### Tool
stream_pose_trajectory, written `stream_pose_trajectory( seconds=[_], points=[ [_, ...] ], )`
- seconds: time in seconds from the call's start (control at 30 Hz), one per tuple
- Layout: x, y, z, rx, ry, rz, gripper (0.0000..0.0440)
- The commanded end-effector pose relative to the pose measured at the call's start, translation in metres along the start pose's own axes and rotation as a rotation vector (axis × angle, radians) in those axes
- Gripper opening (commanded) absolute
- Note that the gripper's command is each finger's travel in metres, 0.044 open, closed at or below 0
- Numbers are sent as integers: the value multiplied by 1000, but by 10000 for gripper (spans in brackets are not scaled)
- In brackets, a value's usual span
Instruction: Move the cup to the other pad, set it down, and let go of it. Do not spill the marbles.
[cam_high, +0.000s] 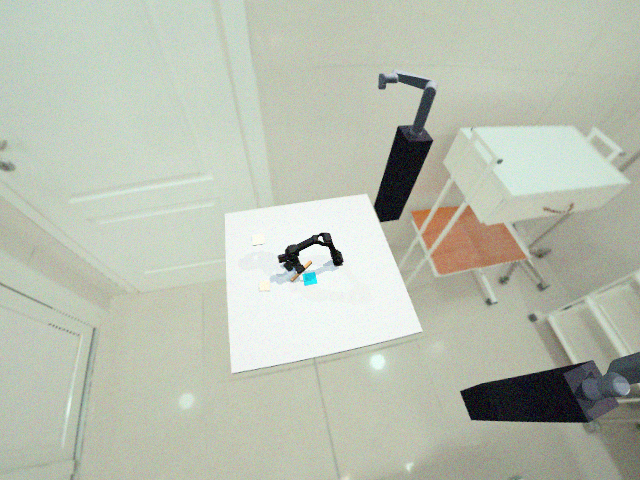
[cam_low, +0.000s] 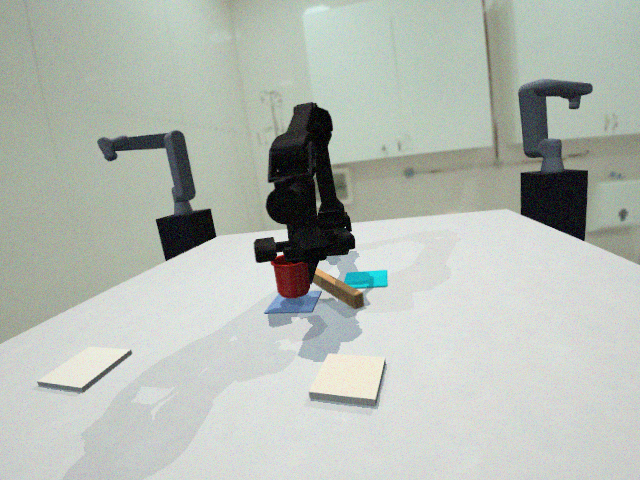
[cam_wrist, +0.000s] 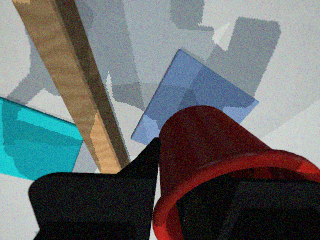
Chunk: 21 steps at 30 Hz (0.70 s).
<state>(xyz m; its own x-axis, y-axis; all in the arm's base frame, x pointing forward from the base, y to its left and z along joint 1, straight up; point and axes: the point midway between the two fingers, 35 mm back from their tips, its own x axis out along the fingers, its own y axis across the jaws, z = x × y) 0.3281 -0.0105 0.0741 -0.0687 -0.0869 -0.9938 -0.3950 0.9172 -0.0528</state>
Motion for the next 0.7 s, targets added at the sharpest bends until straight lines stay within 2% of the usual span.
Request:
stream_pose_trajectory(
  seconds=[0.0, 0.37, 0.67],
  points=[
    [-12, 3, 1, -23, -19, 0, 9],
    [-43, 23, 4, -72, -53, -2, 0],
    [-56, 50, 10, -119, -91, -9, 0]
  ],
)
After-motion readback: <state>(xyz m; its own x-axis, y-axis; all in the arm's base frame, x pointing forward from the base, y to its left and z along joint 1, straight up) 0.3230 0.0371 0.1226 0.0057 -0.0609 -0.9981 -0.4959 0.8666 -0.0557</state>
